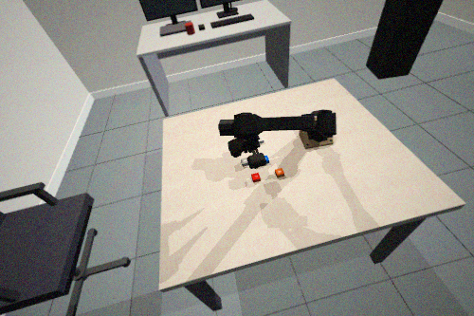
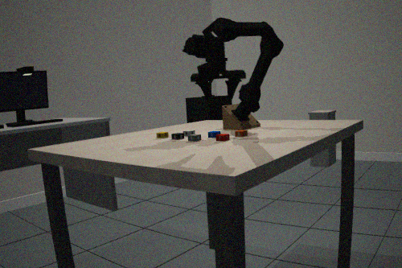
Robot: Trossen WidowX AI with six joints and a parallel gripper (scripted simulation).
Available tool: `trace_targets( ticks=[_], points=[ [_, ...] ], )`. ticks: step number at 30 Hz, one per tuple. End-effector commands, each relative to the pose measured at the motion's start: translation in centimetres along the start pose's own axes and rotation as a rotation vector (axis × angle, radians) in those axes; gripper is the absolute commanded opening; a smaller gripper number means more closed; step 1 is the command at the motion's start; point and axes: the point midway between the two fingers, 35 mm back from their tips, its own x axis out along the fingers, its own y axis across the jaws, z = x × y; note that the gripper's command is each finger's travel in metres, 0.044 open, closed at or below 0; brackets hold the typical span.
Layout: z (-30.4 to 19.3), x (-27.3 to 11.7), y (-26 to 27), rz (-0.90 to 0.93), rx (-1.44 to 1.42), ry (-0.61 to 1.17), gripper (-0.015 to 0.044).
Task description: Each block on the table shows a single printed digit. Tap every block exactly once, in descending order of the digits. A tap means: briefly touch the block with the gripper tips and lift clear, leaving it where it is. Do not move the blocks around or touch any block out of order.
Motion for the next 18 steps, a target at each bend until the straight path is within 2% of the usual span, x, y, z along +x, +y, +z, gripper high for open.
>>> trace_targets(
  ticks=[1, 4, 9, 18],
  points=[
    [0.1, 0.0, 0.1, 0.005, 0.002, -0.003, 0.0400],
    [0.5, 0.0, -1.2, 0.002, 0.003, -0.003, 0.0400],
    [1.9, 0.0, -9.9, 0.000, 0.002, -0.004, 0.0400],
    [1.9, 0.0, -10.2, 0.000, 0.002, -0.004, 0.0400]
  ],
)
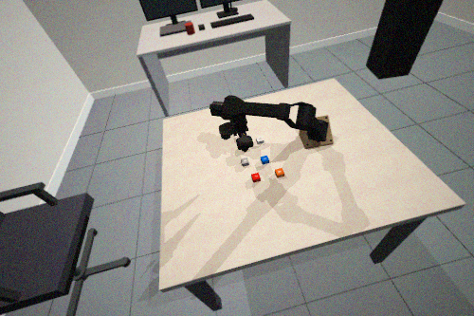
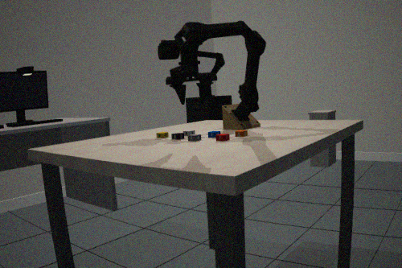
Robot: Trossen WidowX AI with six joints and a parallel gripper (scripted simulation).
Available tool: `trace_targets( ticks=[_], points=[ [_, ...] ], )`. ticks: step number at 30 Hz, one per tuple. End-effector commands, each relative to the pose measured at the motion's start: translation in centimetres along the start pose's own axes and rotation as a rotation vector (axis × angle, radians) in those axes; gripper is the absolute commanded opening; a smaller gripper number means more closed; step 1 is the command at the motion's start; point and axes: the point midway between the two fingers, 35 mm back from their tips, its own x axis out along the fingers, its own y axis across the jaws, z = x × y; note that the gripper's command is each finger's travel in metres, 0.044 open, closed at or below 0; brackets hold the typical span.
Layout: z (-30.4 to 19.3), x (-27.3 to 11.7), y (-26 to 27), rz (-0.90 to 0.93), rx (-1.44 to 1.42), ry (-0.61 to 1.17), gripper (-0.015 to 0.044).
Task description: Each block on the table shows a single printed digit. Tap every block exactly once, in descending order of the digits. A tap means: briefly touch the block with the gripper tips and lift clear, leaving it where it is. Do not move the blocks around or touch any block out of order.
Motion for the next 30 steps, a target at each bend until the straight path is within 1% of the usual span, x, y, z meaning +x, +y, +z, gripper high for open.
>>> trace_targets(
  ticks=[1, 15, 17, 20, 21, 30],
  points=[
    [0.1, -0.1, -0.3, -0.007, -0.013, -0.005, 0.0400],
    [0.1, -0.1, -0.3, -0.007, -0.013, -0.005, 0.0400],
    [0.2, -0.2, -1.7, -0.009, -0.012, -0.005, 0.0400],
    [-0.1, -0.3, -7.3, -0.012, -0.013, -0.005, 0.0400],
    [-0.2, -0.2, -8.3, -0.012, -0.013, -0.005, 0.0400],
    [-0.3, -0.2, -8.7, -0.011, -0.013, -0.005, 0.0400]
  ],
)
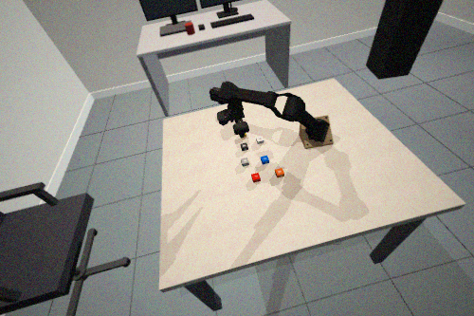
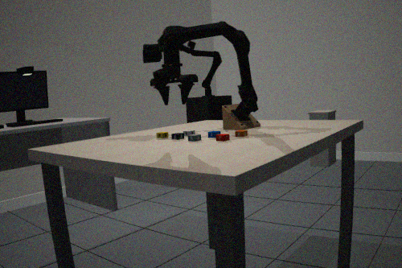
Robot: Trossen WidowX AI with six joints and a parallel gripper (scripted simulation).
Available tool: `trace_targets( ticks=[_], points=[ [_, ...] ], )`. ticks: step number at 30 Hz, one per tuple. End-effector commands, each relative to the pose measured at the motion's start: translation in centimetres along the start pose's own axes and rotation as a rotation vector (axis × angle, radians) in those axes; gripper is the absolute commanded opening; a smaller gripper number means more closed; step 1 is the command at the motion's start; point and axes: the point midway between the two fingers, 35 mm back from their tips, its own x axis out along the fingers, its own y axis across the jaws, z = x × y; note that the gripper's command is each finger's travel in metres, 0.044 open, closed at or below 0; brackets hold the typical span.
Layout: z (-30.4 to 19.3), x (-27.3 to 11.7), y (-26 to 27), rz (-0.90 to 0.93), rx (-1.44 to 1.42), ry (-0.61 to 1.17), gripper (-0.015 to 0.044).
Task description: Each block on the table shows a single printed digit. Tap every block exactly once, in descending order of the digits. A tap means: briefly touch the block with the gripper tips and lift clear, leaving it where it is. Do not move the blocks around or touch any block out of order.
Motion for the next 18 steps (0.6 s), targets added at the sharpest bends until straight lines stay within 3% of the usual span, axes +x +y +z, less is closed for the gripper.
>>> trace_targets(
  ticks=[1, 16, 18],
  points=[
    [0.12, -0.12, -0.24, -0.009, -0.014, -0.002, 0.0400],
    [0.12, -0.12, -0.24, -0.009, -0.014, -0.002, 0.0400],
    [0.23, 0.75, -0.30, -0.010, -0.015, -0.002, 0.0348]
  ],
)
